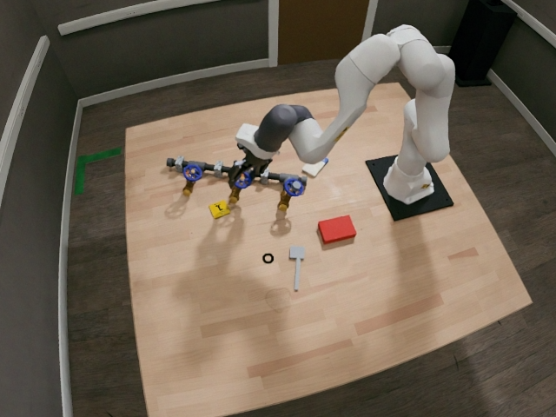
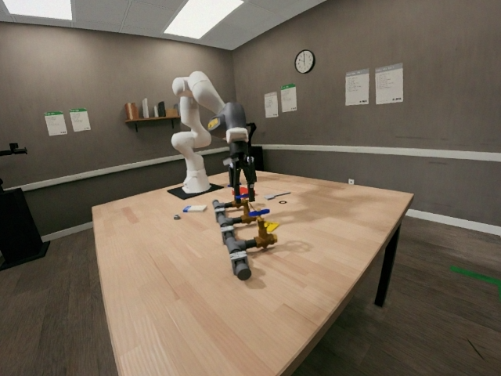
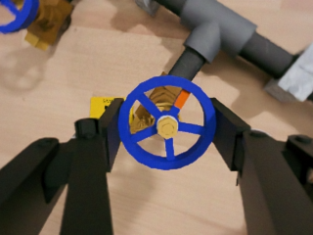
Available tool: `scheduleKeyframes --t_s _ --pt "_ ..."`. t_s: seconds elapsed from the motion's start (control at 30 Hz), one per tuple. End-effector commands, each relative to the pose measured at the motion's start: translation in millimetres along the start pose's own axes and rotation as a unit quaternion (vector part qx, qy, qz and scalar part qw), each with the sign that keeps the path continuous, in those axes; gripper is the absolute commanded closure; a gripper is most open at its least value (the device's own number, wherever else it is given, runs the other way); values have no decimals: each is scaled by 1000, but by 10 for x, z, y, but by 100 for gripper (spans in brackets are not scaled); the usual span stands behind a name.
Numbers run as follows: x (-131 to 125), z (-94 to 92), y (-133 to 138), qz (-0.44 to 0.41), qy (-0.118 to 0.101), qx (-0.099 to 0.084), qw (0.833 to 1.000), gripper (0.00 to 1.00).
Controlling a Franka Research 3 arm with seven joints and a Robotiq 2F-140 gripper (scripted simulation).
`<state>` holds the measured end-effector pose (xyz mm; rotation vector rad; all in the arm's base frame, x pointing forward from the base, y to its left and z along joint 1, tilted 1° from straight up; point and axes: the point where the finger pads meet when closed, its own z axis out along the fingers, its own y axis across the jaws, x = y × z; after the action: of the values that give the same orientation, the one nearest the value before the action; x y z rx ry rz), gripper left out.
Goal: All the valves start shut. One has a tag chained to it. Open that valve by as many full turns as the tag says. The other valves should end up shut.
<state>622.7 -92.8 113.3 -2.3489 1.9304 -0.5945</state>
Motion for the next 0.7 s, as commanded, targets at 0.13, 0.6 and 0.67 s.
scheduleKeyframes --t_s 0.13,0.6,0.67 --pt "10 12 0 -193 -9 8 981 90" --pt "10 12 0 -394 16 22 919 90" --pt "10 12 0 -394 16 22 919 90"
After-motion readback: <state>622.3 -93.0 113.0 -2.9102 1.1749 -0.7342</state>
